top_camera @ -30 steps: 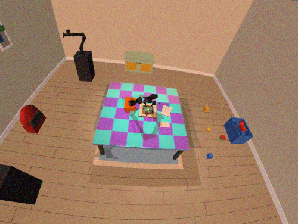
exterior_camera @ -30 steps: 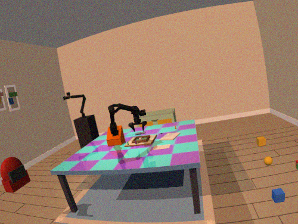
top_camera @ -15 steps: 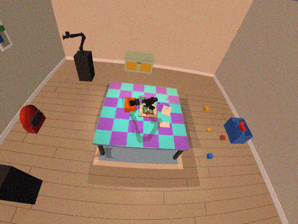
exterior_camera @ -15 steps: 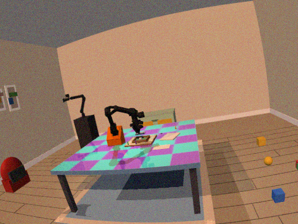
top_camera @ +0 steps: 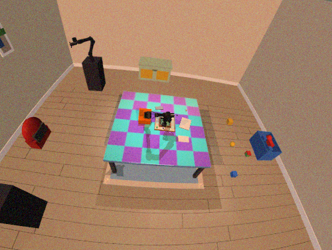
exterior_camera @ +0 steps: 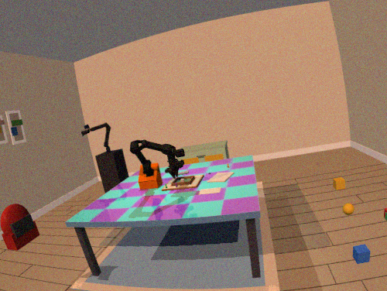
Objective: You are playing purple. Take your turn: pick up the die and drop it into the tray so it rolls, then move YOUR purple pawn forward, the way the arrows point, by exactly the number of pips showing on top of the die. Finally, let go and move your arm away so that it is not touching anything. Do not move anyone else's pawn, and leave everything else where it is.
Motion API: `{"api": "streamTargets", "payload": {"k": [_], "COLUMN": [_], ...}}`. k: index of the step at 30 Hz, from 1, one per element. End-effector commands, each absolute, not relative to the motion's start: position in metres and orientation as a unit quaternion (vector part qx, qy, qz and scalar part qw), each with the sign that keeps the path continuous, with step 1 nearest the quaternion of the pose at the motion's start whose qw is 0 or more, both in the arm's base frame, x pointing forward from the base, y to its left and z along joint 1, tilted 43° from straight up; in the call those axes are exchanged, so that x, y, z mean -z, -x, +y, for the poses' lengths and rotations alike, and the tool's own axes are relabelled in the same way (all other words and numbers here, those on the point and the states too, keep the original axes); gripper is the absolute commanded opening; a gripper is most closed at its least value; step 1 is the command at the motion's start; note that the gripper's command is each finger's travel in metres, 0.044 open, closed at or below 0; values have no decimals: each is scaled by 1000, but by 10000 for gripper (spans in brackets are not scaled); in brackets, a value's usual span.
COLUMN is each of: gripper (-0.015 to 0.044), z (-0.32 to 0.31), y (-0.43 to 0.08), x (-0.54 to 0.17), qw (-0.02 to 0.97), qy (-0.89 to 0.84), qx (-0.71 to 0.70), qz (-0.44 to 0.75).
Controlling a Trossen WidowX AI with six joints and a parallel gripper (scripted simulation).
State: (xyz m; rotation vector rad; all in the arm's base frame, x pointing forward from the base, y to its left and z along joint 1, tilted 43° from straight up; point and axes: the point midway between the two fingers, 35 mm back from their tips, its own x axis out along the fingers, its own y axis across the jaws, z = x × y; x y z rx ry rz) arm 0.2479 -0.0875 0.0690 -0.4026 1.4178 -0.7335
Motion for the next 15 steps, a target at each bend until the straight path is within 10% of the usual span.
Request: {"api": "streamTargets", "payload": {"k": [1, 15], "gripper": [200, 200], "z": [-99, -109], "y": [-241, -241], "x": [-73, -62], "qw": [689, 689], "qy": [123, 124], "qx": [390, 390], "qz": [598, 598]}}
